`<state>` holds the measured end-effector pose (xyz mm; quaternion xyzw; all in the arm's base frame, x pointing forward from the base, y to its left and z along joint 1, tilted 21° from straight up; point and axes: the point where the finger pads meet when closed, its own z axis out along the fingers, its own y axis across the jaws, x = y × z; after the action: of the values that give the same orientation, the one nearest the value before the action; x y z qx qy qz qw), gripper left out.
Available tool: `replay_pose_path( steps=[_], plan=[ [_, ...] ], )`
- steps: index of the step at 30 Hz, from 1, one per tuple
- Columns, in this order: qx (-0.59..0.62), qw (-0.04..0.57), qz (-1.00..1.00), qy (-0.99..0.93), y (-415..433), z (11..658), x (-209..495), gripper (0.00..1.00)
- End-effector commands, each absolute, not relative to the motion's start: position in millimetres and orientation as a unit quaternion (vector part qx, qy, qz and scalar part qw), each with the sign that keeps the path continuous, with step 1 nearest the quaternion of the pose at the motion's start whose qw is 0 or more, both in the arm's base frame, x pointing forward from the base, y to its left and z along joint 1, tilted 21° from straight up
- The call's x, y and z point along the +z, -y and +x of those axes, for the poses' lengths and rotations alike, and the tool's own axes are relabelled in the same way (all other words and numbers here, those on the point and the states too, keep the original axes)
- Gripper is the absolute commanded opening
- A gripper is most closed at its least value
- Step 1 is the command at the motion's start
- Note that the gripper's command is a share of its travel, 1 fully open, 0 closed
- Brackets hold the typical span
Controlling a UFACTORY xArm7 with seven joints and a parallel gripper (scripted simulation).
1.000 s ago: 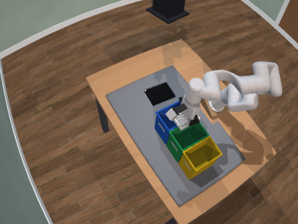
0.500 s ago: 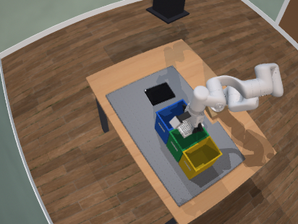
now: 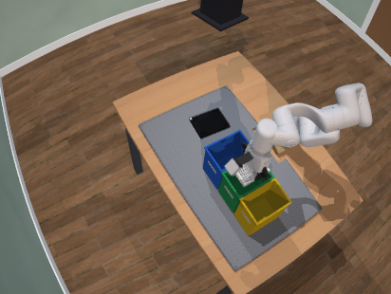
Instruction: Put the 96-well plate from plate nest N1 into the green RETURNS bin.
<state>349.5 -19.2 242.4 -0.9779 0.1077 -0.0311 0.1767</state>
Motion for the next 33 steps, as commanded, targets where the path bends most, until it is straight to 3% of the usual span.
replay_pose_path(
  steps=[1, 33],
  plan=[
    [-0.033, 0.176, -0.978, -0.108, 19.8, 350.4, 243.8, 0.0],
    [-0.033, 0.176, -0.978, -0.108, 18.9, 350.4, 237.0, 0.0]
  ],
)
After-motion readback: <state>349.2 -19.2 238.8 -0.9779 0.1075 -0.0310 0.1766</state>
